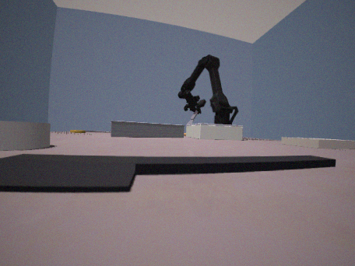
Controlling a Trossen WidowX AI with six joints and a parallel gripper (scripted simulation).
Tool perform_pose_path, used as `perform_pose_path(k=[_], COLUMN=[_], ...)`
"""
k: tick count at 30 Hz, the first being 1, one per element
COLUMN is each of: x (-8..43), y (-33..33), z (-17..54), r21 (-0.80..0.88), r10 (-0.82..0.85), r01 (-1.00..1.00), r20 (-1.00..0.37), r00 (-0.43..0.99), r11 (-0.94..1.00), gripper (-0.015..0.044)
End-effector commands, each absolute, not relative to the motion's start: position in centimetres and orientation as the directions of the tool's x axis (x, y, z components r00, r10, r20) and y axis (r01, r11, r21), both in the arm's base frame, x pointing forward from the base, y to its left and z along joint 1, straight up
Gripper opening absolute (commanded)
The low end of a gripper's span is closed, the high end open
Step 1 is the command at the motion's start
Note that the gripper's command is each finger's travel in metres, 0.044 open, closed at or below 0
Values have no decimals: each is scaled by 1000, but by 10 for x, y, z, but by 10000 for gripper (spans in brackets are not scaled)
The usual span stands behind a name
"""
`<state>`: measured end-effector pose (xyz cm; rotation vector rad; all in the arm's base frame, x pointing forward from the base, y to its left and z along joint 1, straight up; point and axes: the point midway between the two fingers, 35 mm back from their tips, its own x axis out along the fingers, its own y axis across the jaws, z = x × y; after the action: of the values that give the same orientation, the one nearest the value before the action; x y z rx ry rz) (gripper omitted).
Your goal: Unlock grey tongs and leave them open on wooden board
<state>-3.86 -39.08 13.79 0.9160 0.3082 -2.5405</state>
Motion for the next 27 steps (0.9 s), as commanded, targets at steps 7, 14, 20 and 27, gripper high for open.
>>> perform_pose_path(k=[7, 14, 20, 27], x=[-22, -21, -21, -21], y=[-377, -377, -377, -377], z=[183, 184, 184, 184], r21=[24, 26, 26, 26], r10=[-420, -421, -421, -421], r01=[440, 440, 440, 440], r20=[-351, -346, -346, -346], r00=[-837, -838, -838, -838], r11=[-897, -897, -897, -897], gripper=[-150, -150, -150, -150])
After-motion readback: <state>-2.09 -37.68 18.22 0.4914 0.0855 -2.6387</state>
